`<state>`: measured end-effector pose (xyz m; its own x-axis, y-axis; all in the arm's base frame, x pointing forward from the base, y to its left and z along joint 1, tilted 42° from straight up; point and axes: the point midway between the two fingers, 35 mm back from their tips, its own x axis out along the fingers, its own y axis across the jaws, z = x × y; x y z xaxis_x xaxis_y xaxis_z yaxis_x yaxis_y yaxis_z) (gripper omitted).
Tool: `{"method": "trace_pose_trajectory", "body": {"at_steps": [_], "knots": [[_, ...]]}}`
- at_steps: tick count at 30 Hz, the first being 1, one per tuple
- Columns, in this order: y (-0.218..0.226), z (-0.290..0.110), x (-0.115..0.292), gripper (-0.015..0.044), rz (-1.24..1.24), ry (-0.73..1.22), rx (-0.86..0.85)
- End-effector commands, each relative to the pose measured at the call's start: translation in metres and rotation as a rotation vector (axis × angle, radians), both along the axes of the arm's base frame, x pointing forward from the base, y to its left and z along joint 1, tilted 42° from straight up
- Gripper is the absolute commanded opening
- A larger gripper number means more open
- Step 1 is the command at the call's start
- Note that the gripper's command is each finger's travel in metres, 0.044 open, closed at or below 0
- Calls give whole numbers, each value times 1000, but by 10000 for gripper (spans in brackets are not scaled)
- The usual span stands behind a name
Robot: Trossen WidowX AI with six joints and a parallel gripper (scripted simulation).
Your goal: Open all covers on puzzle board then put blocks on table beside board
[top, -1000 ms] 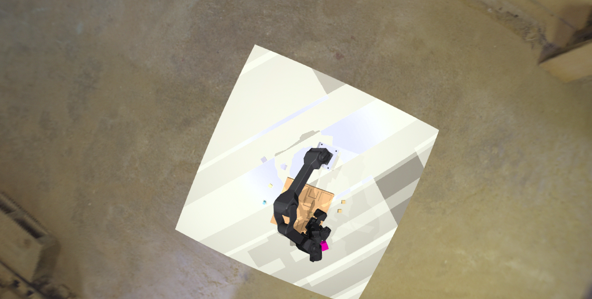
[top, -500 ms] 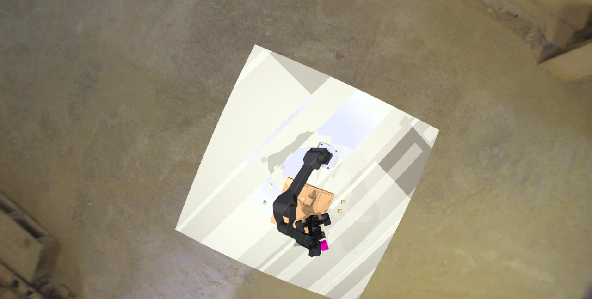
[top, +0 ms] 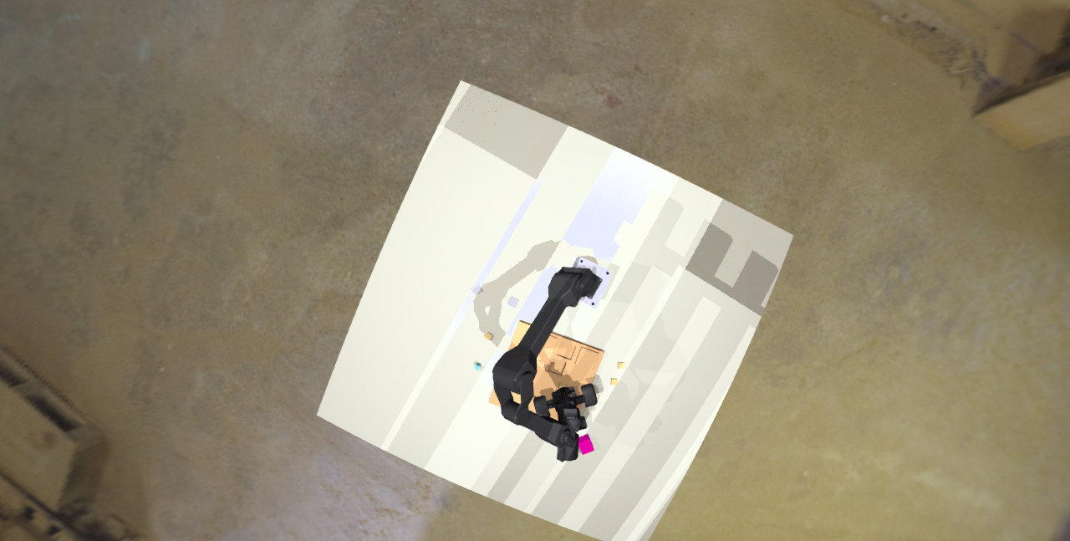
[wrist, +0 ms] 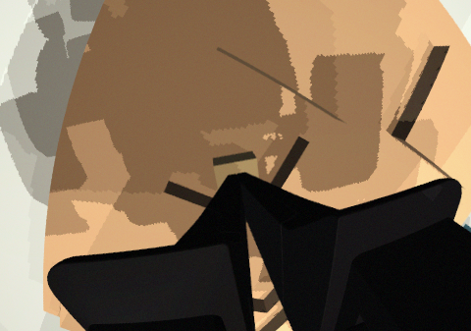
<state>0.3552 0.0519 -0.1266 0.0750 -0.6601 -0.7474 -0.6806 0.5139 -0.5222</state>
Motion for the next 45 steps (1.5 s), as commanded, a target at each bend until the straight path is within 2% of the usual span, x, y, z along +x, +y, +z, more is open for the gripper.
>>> {"method": "trace_pose_trajectory", "body": {"at_steps": [1, 10, 14, 29, 30, 35, 45], "knots": [[-1, -1, 1, 0, 4, 1, -4], [3, -7, 7, 0, 2, -2, -4], [3, -6, 7, 0, 83, 70, -12], [11, 5, 6, 0, 1124, 994, -117], [7, -1, 6, 26, 662, 583, -70], [16, 8, 6, 144, 774, 681, -80], [35, 30, 4, 144, 1034, 910, -106]]}}
